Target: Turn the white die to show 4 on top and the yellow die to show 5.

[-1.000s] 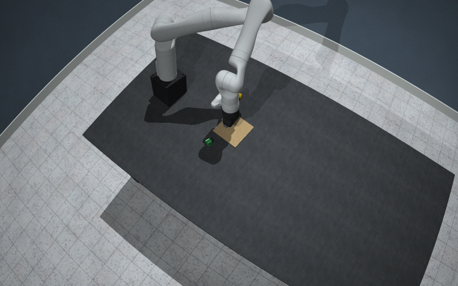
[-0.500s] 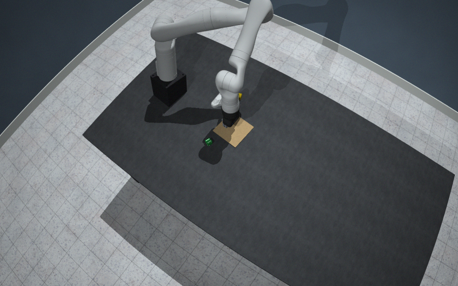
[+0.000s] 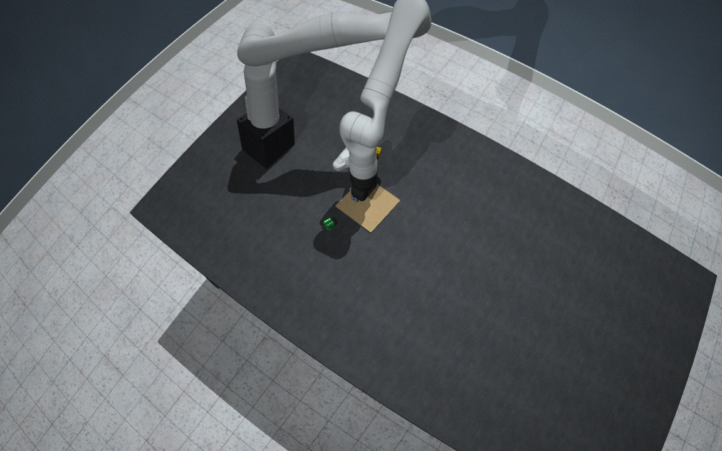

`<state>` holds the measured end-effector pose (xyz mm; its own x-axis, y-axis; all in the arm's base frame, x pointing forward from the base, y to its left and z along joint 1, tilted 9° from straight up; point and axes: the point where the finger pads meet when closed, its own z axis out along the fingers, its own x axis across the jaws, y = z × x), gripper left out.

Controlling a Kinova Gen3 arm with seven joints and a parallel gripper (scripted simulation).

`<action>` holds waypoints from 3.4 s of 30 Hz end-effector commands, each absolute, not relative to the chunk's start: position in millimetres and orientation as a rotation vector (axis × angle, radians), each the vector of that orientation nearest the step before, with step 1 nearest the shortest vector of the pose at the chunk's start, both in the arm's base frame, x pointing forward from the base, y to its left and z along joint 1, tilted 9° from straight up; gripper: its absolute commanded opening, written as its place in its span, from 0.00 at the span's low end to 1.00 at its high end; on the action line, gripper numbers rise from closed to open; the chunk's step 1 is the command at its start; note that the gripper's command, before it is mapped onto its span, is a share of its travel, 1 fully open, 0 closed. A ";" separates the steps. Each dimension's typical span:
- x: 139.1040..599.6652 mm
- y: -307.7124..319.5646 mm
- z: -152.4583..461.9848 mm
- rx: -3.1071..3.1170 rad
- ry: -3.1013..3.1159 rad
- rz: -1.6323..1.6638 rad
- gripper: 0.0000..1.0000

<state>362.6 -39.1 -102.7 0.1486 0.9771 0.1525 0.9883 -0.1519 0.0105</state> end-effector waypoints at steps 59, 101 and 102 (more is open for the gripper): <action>363.0 -39.3 -102.4 -2.310 -1.983 -0.189 0.79; 359.9 -52.7 -13.5 -2.310 -1.983 -0.189 1.00; 359.9 -52.7 -13.5 -2.310 -1.983 -0.189 1.00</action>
<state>359.4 -52.6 -14.1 0.1489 0.9771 0.1522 0.9883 -0.1522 0.0099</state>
